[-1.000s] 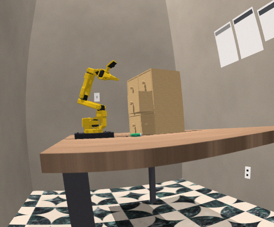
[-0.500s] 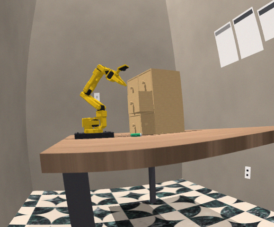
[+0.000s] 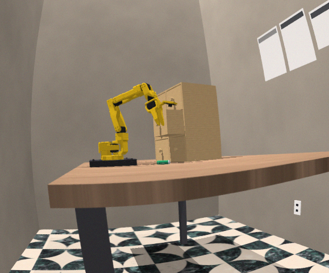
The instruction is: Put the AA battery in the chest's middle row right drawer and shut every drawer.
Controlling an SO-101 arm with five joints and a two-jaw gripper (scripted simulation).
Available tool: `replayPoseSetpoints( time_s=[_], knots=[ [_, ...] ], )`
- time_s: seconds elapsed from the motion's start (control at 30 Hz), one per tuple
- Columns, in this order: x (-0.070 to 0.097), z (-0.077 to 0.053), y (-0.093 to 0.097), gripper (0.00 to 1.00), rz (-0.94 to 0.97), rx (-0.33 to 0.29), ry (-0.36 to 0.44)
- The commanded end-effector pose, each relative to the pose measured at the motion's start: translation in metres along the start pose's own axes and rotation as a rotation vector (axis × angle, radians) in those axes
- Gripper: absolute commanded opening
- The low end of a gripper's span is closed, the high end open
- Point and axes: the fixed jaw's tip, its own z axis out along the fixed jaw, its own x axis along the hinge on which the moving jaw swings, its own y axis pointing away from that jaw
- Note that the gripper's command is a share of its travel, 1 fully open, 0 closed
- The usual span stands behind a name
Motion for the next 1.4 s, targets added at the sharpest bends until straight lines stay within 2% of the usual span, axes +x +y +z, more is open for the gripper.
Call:
replayPoseSetpoints(
  time_s=[0.0, 0.17, 0.83, 1.23, 1.37],
  knots=[
    [0.006, 0.036, -0.002, 0.21, 0.025, 0.007, 0.159],
    [0.026, 0.073, -0.002, 0.21, 0.039, 0.015, 0.351],
    [0.026, 0.073, -0.002, 0.21, 0.039, 0.015, 0.351],
    [0.031, 0.087, -0.003, 0.21, 0.039, 0.015, 0.351],
    [0.031, 0.087, -0.003, 0.21, 0.039, 0.015, 0.351]
  ],
)
